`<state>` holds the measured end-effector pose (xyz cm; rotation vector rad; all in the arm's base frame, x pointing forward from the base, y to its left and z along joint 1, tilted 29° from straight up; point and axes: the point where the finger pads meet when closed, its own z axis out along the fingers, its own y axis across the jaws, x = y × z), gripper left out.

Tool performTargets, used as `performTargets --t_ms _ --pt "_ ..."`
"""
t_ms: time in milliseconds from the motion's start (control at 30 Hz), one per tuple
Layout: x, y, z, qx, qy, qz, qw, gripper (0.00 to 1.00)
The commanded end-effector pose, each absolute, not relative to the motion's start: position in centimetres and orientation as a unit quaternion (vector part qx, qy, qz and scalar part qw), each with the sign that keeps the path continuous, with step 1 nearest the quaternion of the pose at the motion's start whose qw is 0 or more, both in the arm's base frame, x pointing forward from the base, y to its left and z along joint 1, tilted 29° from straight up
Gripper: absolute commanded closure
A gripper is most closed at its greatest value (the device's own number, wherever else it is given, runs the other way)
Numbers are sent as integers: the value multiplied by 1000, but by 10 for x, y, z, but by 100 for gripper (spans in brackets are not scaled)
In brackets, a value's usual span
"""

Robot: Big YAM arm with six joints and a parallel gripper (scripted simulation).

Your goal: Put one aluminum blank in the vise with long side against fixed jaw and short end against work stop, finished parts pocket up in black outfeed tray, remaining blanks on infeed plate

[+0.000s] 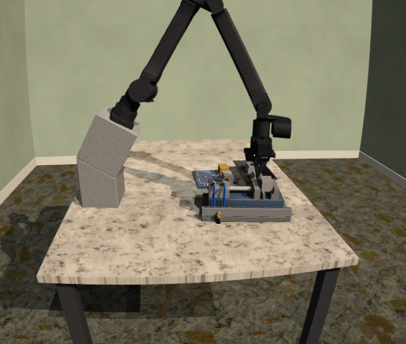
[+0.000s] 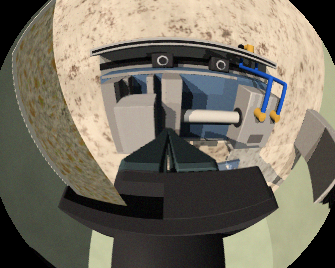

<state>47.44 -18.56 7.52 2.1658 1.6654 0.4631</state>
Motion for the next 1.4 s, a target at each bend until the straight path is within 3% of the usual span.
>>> performTargets --t_ms 0,1367 --pt "487 -186 86 766 586 173 199 100" --pt "498 -190 78 765 586 175 203 100"
